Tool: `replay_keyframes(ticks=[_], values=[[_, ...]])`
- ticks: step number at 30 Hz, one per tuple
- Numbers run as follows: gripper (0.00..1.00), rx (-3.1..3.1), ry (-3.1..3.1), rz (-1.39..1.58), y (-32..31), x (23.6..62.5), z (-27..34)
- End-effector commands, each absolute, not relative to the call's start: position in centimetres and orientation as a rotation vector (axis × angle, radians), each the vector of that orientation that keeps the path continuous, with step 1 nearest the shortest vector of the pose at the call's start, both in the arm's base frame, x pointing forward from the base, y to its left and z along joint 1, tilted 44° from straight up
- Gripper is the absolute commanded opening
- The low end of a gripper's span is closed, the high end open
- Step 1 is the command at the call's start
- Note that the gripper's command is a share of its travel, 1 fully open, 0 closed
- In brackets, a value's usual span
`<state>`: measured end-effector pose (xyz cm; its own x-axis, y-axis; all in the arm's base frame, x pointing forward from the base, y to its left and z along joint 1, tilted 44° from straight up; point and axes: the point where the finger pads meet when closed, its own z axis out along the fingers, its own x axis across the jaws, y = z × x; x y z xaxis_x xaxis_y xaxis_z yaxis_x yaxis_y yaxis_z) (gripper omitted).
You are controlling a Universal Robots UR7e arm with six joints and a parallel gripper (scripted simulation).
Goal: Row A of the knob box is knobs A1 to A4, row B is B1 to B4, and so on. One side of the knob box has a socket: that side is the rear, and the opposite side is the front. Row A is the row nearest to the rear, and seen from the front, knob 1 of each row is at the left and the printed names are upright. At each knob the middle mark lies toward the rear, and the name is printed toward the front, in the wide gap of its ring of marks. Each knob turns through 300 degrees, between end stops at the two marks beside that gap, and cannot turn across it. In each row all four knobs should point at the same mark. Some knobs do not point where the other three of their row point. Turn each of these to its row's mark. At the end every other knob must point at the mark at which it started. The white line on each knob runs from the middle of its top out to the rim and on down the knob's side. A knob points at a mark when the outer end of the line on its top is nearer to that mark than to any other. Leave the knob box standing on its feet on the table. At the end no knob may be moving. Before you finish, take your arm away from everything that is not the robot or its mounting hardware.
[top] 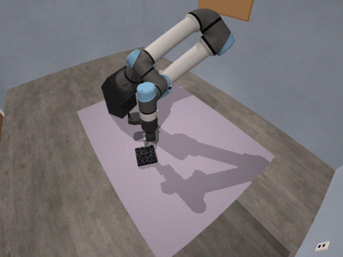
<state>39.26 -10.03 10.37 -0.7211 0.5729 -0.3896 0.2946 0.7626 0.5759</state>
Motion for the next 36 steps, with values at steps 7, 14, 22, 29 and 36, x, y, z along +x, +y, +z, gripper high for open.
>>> replay_keyframes(ticks=[7, 14, 22, 29, 36], values=[[0.46, 0.648, 2.394, 0.655, -10.1, 39.3, 10.4], [0.46, 0.648, 2.394, 0.655, -10.0, 39.3, 10.4], [0.46, 0.648, 2.394, 0.654, -10.0, 39.4, 10.2], [0.46, 0.648, 2.394, 0.654, -9.8, 39.7, 9.9], [0.46, 0.648, 2.394, 0.654, -9.6, 40.3, 9.3]])
